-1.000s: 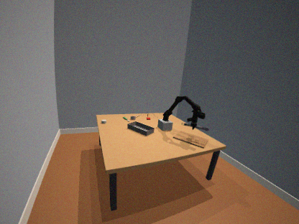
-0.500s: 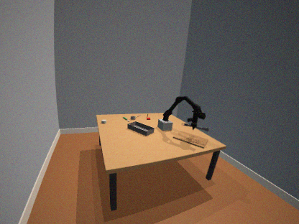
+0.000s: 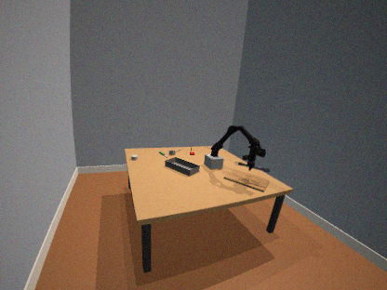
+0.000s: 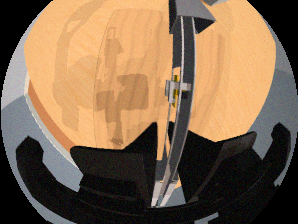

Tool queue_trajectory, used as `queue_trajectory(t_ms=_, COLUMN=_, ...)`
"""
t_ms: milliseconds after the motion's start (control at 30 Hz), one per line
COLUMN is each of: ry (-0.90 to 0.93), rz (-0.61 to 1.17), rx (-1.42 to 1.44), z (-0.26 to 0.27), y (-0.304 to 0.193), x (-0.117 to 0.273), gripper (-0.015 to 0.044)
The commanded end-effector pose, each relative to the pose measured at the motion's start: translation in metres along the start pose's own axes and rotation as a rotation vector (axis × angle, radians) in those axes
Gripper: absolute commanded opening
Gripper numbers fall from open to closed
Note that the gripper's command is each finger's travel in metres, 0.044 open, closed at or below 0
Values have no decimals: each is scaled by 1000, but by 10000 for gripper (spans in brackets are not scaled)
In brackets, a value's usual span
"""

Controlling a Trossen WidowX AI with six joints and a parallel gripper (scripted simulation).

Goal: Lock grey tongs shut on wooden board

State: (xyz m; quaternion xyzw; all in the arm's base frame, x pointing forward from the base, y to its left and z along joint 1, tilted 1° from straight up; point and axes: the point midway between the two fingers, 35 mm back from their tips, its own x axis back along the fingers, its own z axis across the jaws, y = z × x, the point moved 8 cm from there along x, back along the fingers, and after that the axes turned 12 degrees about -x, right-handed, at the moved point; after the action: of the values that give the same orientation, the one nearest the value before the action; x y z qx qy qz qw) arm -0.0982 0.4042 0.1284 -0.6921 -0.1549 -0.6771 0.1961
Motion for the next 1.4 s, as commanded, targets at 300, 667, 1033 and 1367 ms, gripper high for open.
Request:
queue_trajectory(t_ms=300, ry=4, rz=-7, rx=4, z=0, y=2, x=-23, gripper=-150)
queue_trajectory(t_ms=667, ry=4, rz=-7, rx=4, z=0, y=3, x=-41, gripper=-150)
queue_trajectory(t_ms=1033, ry=4, rz=-7, rx=4, z=0, y=4, x=-56, gripper=-150)
queue_trajectory(t_ms=1367, ry=-1, rz=-3, rx=2, z=0, y=3, x=-54, gripper=34)
